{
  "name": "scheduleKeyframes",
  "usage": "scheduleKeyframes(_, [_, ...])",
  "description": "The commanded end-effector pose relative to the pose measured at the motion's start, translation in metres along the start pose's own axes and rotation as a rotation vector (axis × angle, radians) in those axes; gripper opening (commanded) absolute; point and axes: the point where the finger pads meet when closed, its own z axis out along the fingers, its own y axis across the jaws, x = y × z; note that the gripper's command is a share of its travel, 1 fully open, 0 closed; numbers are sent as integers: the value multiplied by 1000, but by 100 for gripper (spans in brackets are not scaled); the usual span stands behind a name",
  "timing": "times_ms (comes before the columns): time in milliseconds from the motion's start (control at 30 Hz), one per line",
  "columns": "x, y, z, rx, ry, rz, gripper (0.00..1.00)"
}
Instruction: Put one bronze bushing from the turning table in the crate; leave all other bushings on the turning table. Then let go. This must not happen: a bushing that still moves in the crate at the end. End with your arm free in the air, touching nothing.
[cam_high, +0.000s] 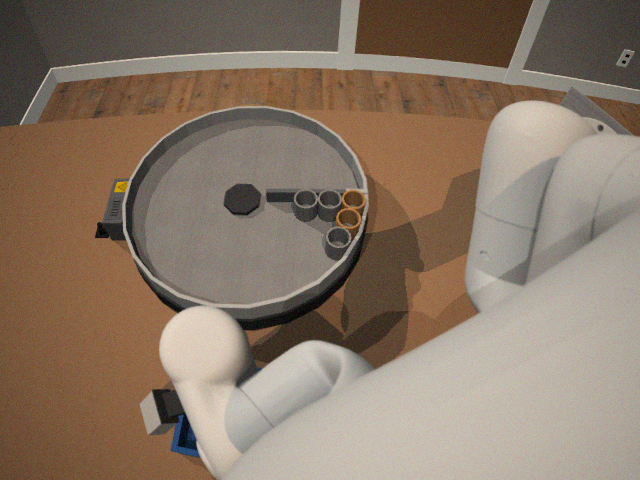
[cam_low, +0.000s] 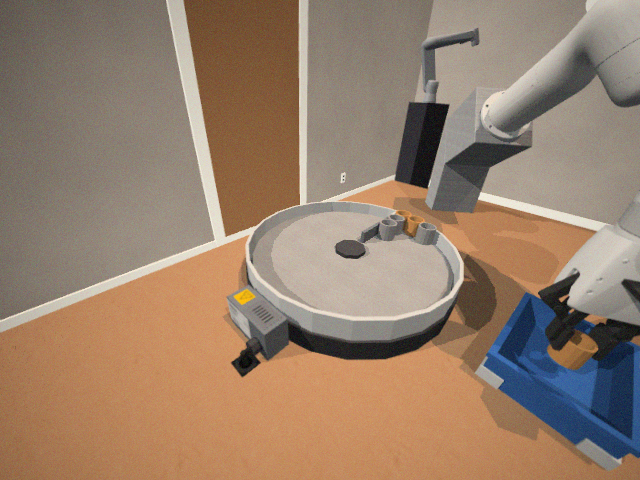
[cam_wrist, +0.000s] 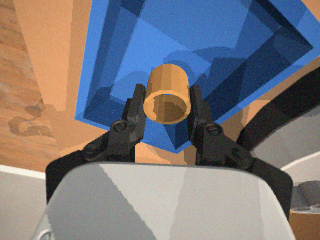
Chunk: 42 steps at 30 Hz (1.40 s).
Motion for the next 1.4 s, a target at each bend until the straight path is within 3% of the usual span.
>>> scheduleKeyframes(0, [1,1,7,-1,3,0,0])
scheduleKeyframes(500, [1,1,22,-1,3,0,0])
scheduleKeyframes(1367, [1,1,24,-1,3,0,0])
